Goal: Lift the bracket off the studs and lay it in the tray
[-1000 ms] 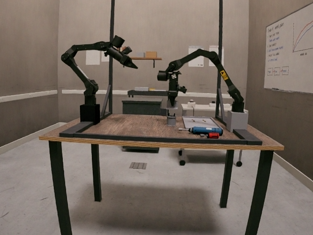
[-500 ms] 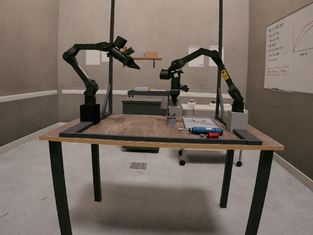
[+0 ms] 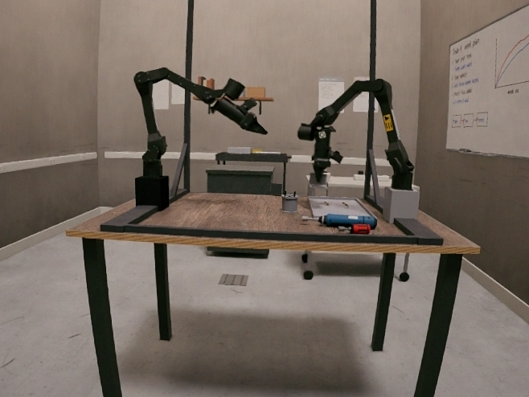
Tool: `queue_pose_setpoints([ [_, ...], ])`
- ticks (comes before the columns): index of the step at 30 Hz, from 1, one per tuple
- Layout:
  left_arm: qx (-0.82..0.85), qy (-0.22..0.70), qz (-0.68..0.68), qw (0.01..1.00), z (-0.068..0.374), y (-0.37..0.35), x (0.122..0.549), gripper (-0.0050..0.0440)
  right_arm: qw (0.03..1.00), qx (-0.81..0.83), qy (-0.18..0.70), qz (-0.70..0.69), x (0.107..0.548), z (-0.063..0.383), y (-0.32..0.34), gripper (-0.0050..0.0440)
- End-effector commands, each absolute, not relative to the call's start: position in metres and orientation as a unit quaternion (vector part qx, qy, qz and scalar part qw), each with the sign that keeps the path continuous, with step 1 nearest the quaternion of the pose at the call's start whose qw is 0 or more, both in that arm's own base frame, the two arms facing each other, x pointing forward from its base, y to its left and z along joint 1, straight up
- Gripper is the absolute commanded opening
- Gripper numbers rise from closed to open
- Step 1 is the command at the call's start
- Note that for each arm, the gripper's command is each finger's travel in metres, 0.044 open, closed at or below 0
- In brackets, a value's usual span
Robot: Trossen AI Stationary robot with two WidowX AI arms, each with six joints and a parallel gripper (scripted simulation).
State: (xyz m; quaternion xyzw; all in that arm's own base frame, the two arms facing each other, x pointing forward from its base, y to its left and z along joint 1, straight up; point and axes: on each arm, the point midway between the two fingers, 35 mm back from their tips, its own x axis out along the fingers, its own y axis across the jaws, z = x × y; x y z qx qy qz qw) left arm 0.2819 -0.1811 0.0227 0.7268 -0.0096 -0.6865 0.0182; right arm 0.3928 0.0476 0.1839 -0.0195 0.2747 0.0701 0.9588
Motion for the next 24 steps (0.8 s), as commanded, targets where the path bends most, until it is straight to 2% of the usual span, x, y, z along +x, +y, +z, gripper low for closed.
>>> queue_pose_setpoints([
  [1, 0.738, -0.013, -0.675, 0.027, 0.019, -0.186, 0.261, -0.0050, 0.963, -0.020, 0.259, 0.072, 0.421, 0.182, 0.055, 0.0440],
  [10, 0.716, -0.005, -0.698, 0.009, -0.015, -0.175, 0.207, -0.0050, 0.962, -0.022, 0.261, 0.079, 0.441, 0.156, 0.065, 0.0440],
  [24, 0.708, 0.000, -0.706, 0.001, -0.030, -0.171, 0.202, -0.0050, 0.960, -0.022, 0.268, 0.078, 0.439, 0.151, 0.064, 0.0440],
])
